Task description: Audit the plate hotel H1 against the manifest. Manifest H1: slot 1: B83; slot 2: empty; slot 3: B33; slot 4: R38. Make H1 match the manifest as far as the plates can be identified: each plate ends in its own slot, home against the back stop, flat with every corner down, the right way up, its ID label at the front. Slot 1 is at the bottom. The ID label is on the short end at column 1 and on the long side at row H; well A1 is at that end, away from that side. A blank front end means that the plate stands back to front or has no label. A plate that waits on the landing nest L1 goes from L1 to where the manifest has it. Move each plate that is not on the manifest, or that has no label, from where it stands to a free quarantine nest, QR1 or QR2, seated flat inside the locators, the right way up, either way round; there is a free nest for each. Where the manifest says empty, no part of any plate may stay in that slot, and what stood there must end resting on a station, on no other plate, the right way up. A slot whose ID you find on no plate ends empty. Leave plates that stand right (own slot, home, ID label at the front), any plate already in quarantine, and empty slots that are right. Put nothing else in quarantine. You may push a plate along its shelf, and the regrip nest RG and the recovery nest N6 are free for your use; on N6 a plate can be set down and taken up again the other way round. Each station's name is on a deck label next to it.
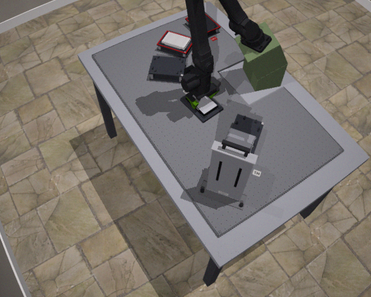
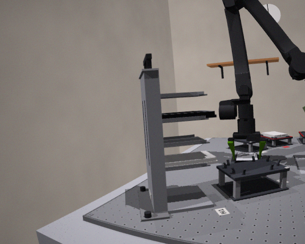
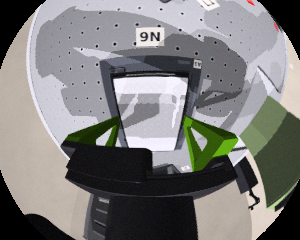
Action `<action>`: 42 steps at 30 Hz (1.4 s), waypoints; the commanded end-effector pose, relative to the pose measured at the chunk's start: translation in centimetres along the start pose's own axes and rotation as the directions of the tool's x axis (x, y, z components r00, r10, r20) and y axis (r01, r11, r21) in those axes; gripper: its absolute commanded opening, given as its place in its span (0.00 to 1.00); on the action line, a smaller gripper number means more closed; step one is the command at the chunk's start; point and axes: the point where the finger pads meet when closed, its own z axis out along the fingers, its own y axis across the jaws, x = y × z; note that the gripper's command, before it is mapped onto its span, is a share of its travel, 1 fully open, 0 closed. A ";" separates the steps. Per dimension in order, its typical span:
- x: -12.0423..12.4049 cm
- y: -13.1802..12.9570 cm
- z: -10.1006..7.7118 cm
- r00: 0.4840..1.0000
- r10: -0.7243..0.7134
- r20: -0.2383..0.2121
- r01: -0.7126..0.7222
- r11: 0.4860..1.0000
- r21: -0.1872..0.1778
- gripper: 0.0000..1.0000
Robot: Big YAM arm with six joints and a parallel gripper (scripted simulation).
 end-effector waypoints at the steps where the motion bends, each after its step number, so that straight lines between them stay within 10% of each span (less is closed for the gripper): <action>1: -0.1 0.3 -0.1 1.000 -0.003 0.002 0.003 1.000 -0.010 1.00; 11: -0.1 0.3 -0.1 1.000 -0.003 0.002 0.003 1.000 -0.010 1.00; 34: 0.2 0.6 -7.4 1.000 -0.001 -0.001 0.001 1.000 -0.019 1.00; 42: -0.1 0.0 -6.9 0.991 -0.136 0.002 0.136 0.991 0.001 1.00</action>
